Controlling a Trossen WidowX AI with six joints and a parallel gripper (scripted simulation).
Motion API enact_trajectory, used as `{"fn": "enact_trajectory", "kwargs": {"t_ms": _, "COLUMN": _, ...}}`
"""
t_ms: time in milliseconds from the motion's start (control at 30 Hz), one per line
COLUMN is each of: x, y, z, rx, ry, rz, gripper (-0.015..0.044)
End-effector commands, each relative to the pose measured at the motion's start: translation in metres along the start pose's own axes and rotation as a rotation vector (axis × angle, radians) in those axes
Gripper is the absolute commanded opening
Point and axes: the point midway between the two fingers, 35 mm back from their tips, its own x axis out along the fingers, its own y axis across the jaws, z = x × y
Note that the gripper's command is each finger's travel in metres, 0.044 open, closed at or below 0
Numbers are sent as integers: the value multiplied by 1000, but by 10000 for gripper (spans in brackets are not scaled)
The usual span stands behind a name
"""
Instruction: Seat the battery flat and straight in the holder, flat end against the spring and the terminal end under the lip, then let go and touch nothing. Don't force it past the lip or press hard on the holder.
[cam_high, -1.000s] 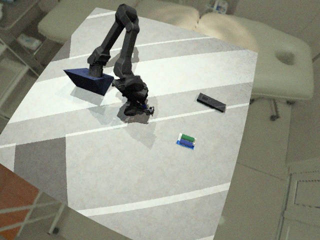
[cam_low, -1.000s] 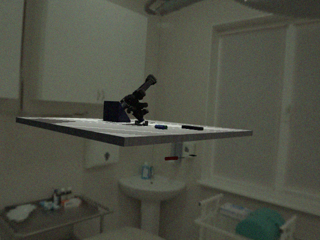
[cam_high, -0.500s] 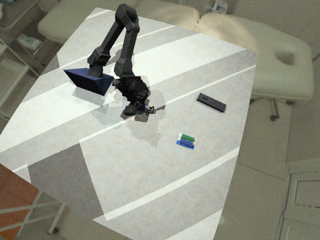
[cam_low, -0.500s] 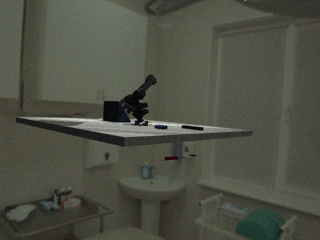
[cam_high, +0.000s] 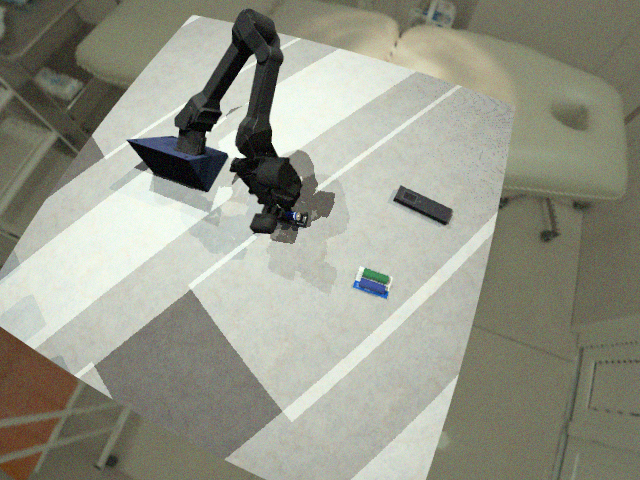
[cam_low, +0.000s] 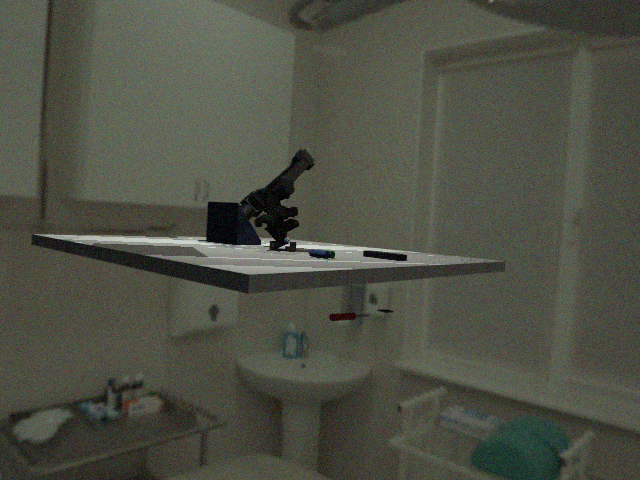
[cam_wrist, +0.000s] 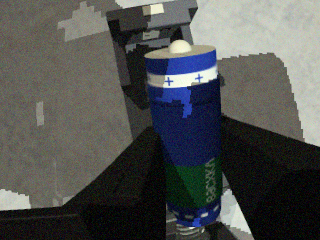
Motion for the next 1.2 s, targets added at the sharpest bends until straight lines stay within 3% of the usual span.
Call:
{"fn": "enact_trajectory", "kwargs": {"t_ms": 0, "x": 2, "y": -4, "z": -1, "rx": 1, "ry": 29, "rz": -23, "gripper": 76}}
{"fn": "enact_trajectory", "kwargs": {"t_ms": 1167, "x": 10, "y": -3, "z": 1, "rx": -33, "ry": 238, "rz": -24, "gripper": 76}}
